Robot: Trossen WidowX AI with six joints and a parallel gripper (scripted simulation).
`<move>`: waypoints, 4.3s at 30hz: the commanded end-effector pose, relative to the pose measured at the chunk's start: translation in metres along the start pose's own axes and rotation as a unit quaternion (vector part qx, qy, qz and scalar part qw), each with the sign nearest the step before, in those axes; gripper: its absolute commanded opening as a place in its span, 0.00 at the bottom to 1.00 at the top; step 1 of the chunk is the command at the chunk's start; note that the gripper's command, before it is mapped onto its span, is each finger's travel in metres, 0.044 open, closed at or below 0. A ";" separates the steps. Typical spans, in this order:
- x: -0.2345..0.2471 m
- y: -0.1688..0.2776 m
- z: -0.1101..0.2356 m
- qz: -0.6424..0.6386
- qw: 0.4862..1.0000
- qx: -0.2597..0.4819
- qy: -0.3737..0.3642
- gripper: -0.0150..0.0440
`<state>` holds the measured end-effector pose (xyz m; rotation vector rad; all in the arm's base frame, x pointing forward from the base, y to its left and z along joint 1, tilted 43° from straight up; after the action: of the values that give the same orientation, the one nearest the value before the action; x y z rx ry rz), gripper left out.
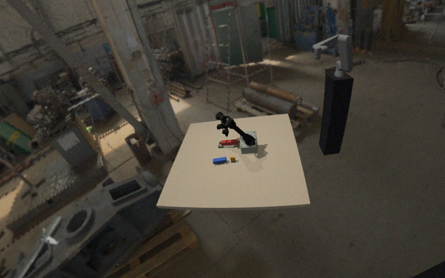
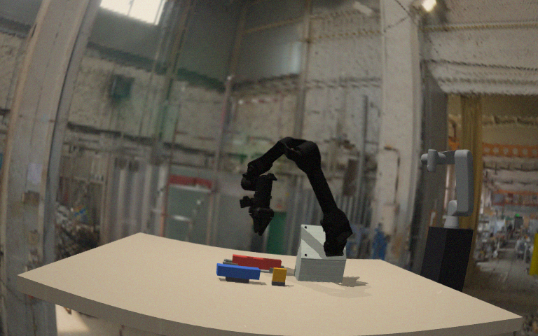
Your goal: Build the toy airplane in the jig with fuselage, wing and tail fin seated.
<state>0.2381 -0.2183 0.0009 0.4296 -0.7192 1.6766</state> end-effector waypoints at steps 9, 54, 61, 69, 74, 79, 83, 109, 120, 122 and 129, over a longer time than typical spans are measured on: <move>0.065 -0.069 0.001 -0.010 1.000 0.003 0.027 1.00; 0.251 -0.143 -0.088 0.007 1.000 -0.001 -0.010 1.00; 0.252 -0.143 -0.099 0.007 1.000 -0.001 -0.010 1.00; 0.252 -0.142 -0.112 0.007 1.000 -0.001 -0.011 1.00; 0.253 -0.142 -0.114 0.007 1.000 -0.001 -0.011 0.91; 0.253 -0.142 -0.114 0.007 1.000 -0.001 -0.011 0.69; 0.253 -0.142 -0.114 0.007 1.000 -0.001 -0.011 0.58; 0.248 -0.147 -0.072 0.009 1.000 0.003 -0.008 0.25; 0.247 -0.148 -0.037 0.008 1.000 0.002 -0.006 0.25; 0.247 -0.148 -0.031 0.008 1.000 0.002 -0.006 0.25; 0.248 -0.145 -0.008 0.008 1.000 0.001 -0.007 0.25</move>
<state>0.3247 -0.0072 0.1752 0.4465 -0.7312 1.6860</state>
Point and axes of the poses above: the point midway between the two fingers, 35 mm back from their tips, its own z axis back along the fingers, its own x axis across the jaws, y = z × x, the point moved 7 cm from there along z, back along the fingers, and after that the axes turned 10 degrees about z, right-handed, at the moved point
